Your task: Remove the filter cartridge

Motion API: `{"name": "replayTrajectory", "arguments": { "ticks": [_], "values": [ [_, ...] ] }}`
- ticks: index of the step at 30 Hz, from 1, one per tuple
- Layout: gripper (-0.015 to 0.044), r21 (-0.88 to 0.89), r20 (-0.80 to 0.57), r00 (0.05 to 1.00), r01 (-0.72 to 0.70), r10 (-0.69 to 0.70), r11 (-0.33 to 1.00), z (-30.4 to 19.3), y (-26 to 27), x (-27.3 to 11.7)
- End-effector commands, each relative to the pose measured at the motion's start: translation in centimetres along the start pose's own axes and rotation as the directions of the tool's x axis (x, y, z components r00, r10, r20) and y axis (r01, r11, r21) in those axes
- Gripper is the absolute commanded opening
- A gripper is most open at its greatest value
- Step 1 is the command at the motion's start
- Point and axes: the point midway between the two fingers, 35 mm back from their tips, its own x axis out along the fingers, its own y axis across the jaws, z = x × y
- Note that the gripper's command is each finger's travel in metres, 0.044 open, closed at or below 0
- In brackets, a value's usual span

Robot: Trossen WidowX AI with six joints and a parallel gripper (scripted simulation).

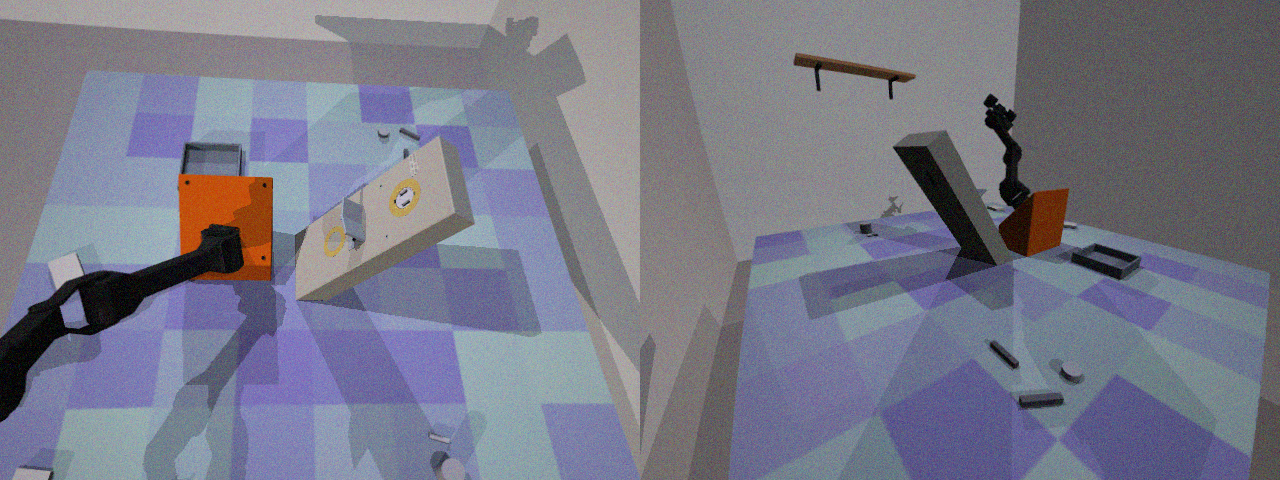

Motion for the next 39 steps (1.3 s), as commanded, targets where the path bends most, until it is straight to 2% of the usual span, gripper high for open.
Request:
{"name": "replayTrajectory", "arguments": {
  "ticks": [1,7,11,12,20,24,30,39],
  "values": [
    [0.0374,-0.001,0.003,1.0,0.008,-0.008,1.0,0.1,-0.3,-0.1],
    [0.0216,-0.025,0.089,0.964,0.253,-0.25,0.967,1.7,-9.0,-3.6],
    [0.0111,-0.06,0.114,0.923,0.375,-0.367,0.925,1.8,-12.9,-5.9],
    [0.0102,-0.089,0.113,0.914,0.4,-0.389,0.912,1.6,-13.6,-6.3],
    [0.0102,-0.136,0.168,0.725,0.688,-0.668,0.712,1.4,-23.1,-14.5],
    [0.0102,-0.071,0.204,0.674,0.733,-0.71,0.676,1.8,-24.6,-16.9],
    [0.0102,-0.083,0.208,0.523,0.852,-0.827,0.517,0.7,-28.6,-22.6],
    [0.0102,-0.181,0.17,0.146,0.977,-0.975,0.115,-3.4,-34.2,-36.0]
  ]
}}
